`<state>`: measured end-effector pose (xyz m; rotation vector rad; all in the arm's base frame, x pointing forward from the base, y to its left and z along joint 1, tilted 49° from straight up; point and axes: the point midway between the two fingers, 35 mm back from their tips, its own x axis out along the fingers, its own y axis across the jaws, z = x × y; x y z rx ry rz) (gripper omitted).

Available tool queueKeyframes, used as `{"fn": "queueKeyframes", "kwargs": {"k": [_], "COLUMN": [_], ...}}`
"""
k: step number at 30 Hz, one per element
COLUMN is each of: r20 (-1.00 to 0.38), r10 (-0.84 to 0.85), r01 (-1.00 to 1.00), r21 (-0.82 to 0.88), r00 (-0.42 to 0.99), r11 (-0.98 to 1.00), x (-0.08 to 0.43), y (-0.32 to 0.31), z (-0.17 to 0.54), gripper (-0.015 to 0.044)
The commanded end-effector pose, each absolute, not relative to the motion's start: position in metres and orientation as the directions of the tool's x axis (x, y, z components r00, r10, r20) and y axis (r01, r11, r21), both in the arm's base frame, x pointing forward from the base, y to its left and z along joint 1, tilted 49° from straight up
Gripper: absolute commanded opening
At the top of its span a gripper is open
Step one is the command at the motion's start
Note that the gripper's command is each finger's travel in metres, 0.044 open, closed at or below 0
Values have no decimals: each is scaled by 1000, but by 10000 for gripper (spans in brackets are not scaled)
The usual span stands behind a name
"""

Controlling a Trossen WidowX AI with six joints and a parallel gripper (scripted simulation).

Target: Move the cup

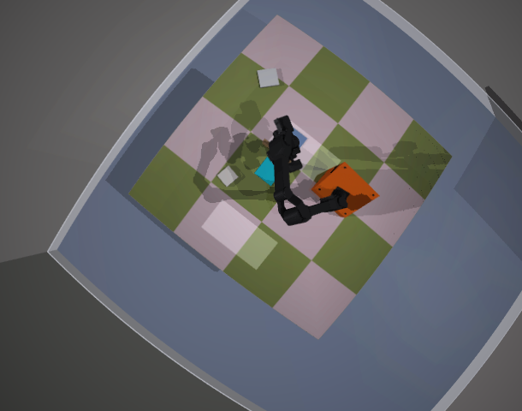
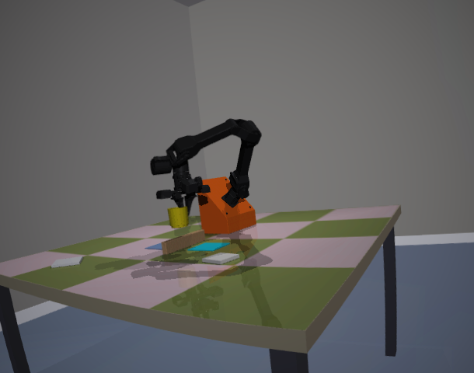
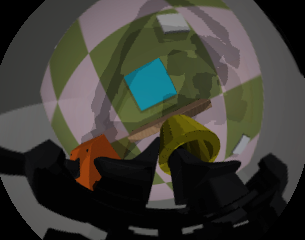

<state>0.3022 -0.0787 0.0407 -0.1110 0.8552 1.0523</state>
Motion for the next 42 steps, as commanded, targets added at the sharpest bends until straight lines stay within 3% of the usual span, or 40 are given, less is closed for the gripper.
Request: {"fn": "queueKeyframes", "kwargs": {"k": [1,42], "r20": [-660,-656], "r10": [721,724], "r01": [-794,-794], "r21": [315,317], "r00": [212,212], "r11": [520,519], "x": [302,303], "y": [-69,-3], "z": [49,120], "gripper": [0,0]}}
